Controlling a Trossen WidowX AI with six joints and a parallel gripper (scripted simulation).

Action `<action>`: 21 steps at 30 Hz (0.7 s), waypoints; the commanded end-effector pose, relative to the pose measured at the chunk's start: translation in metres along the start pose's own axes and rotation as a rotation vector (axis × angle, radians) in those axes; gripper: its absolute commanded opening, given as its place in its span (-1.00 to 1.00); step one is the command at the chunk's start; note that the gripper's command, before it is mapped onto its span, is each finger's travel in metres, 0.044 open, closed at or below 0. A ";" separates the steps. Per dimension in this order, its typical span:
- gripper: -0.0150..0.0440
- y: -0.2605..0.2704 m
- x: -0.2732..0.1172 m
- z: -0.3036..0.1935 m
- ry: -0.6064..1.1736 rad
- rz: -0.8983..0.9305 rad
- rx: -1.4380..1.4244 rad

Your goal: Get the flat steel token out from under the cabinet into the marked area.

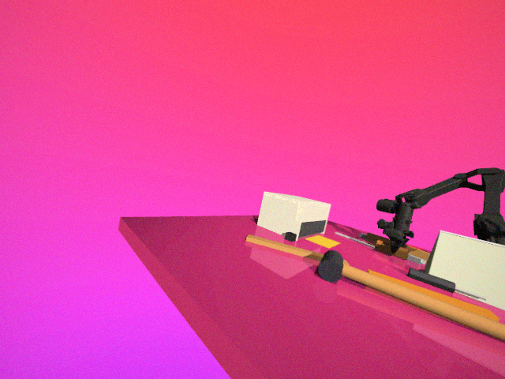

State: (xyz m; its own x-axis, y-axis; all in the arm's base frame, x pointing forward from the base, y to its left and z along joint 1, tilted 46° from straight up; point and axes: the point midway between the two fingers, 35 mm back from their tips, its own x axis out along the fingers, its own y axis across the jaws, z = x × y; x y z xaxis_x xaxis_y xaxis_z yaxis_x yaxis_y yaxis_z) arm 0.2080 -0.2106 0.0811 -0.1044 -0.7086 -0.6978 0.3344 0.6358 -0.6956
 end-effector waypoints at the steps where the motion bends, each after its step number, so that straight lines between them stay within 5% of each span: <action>1: -0.49 -0.001 -0.001 0.001 -0.005 -0.003 -0.034; 21: -0.49 -0.001 -0.001 0.002 -0.005 -0.003 -0.193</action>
State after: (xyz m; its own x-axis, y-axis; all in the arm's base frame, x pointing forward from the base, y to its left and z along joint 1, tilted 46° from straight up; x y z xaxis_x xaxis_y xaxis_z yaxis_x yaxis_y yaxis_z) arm 0.2082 -0.2104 0.0811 -0.1039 -0.7087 -0.6978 0.1748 0.6776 -0.7143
